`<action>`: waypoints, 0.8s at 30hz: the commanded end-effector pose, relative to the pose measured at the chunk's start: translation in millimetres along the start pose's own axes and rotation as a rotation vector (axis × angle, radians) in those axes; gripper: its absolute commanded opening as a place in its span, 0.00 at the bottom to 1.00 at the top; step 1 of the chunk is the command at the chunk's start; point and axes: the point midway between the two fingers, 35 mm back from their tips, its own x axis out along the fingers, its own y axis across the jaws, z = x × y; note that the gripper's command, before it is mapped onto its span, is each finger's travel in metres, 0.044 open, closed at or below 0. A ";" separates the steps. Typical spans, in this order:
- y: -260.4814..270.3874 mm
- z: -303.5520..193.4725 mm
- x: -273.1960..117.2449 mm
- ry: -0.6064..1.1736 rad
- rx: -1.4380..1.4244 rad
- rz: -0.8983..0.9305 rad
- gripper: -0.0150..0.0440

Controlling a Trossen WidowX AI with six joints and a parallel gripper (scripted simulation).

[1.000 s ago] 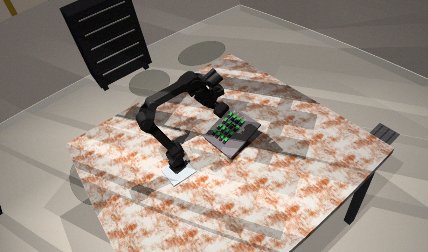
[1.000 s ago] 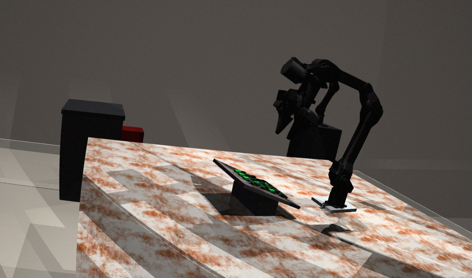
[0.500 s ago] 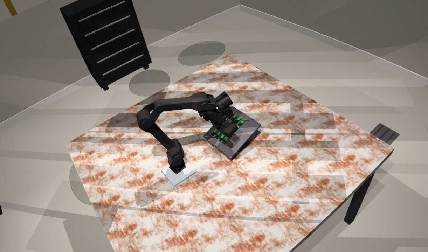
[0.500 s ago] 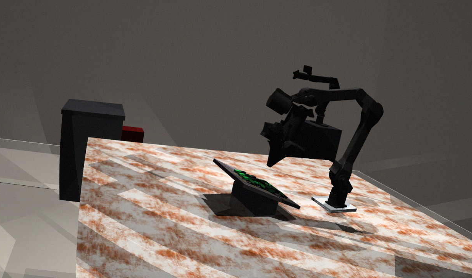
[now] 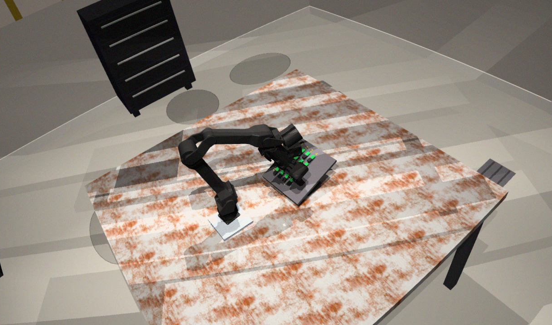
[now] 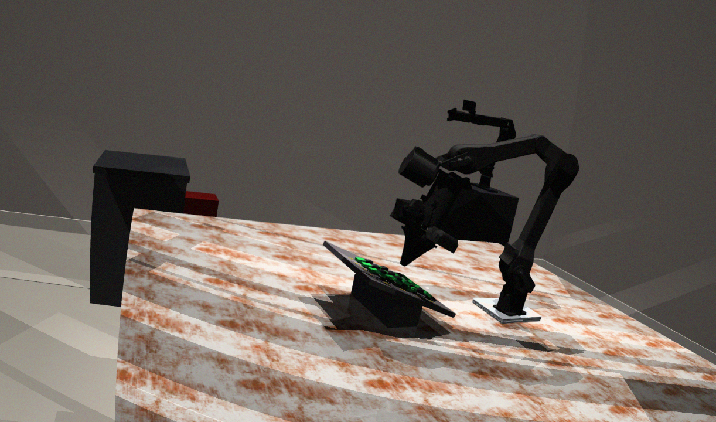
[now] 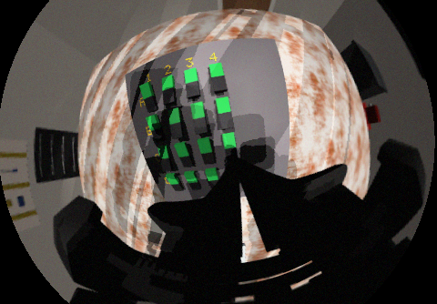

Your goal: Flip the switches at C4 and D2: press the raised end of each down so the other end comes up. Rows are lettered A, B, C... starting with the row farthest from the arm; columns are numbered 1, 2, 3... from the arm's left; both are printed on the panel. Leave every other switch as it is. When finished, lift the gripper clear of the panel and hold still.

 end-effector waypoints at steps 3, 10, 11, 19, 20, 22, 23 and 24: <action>1.1 -1.4 8.7 0.003 0.004 0.006 0.25; 1.1 -1.6 16.1 0.003 0.004 0.006 0.25; 1.1 -1.6 16.1 0.003 0.004 0.006 0.25; 1.1 -1.6 16.1 0.003 0.004 0.006 0.25; 1.1 -1.6 16.1 0.003 0.004 0.006 0.25; 1.1 -1.6 16.1 0.003 0.004 0.006 0.25; 1.1 -1.6 16.1 0.003 0.004 0.006 0.25; 1.1 -1.6 16.1 0.003 0.004 0.006 0.25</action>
